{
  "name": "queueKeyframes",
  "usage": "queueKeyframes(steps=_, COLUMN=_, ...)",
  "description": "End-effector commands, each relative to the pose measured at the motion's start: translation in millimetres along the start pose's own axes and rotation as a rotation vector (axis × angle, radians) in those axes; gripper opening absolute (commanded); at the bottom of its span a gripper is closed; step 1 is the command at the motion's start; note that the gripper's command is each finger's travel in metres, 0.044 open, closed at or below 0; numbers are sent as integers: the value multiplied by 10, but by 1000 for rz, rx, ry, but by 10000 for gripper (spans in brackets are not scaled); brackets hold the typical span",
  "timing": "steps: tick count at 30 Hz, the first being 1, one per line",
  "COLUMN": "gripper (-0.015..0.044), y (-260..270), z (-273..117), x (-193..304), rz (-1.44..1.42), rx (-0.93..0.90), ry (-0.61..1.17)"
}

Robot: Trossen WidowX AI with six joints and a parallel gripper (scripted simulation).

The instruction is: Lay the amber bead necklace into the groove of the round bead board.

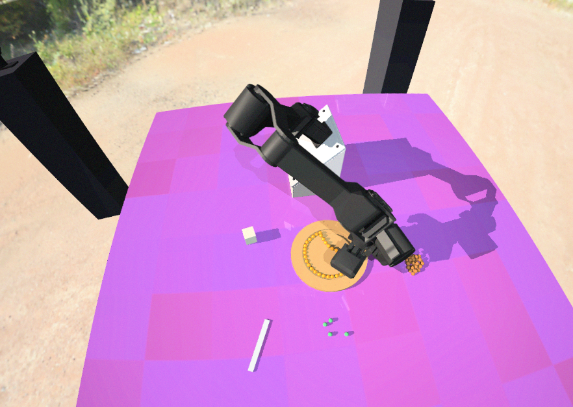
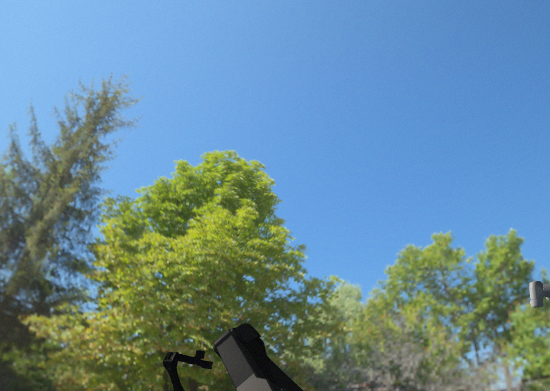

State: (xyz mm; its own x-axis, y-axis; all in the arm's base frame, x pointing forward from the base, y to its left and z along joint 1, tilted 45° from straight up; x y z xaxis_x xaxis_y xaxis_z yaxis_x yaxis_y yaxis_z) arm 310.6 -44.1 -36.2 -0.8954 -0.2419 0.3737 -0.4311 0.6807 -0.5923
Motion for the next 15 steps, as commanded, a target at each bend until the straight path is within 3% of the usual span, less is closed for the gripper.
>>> queueKeyframes(steps=1, gripper=236, y=-4, z=-1, x=-1, rz=2, rx=0, ry=0)
queueKeyframes(steps=9, gripper=440, y=2, z=-21, x=2, rz=-2, rx=0, ry=2)
queueKeyframes(steps=15, gripper=440, y=-1, z=-46, x=0, rz=-1, rx=-4, ry=4)
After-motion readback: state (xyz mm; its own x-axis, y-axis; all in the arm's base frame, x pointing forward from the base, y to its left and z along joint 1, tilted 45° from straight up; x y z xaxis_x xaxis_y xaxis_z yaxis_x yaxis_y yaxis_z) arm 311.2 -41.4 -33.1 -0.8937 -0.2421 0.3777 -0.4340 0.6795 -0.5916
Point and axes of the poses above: the point midway between the two fingers, 35 mm back from their tips, its own z axis out along the fingers, its own y axis across the jaws, x = y × z, the point moved 8 cm from there along -z, back along the fingers, and after that the axes turned 11 degrees about z, right-handed, at the moved point
